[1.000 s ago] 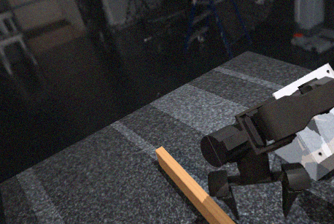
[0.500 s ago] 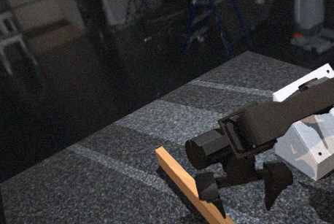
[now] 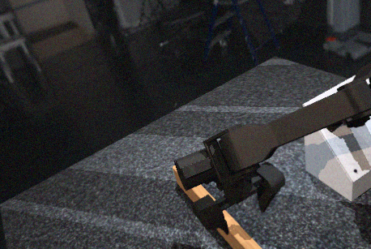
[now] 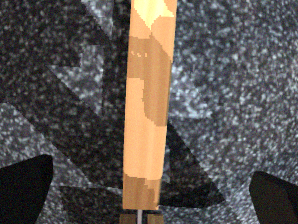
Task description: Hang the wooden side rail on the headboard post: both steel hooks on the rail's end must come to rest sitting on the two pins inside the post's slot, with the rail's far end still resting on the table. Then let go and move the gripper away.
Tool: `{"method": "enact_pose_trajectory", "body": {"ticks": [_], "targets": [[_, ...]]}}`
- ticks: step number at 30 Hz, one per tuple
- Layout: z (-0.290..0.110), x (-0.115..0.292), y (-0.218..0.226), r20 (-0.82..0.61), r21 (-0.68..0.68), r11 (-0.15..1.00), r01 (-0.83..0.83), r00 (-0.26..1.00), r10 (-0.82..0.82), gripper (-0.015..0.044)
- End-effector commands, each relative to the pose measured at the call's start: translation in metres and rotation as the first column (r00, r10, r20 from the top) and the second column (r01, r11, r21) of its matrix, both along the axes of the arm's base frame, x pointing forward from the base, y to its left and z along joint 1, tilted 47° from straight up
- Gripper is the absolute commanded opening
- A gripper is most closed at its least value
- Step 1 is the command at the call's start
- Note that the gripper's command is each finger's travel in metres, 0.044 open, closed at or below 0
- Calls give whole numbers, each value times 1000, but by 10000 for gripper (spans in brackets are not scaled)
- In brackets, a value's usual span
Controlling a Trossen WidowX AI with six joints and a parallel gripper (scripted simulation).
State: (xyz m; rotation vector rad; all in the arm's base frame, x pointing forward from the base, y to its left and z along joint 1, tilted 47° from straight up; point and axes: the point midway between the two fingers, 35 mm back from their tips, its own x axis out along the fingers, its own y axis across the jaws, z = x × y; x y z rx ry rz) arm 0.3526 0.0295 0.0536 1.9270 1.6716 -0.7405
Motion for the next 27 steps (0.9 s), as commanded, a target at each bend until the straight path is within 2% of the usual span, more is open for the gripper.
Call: {"method": "enact_pose_trajectory", "body": {"ticks": [1,5,9,27], "targets": [[-3,3,-4,25,-22,999,-38,999,39,440],[-5,3,-2,25,-22,999,-38,999,39,440],[-27,6,21,26,-21,999,-38,999,39,440],[-43,9,38,25,-21,999,-39,999,39,440]]}}
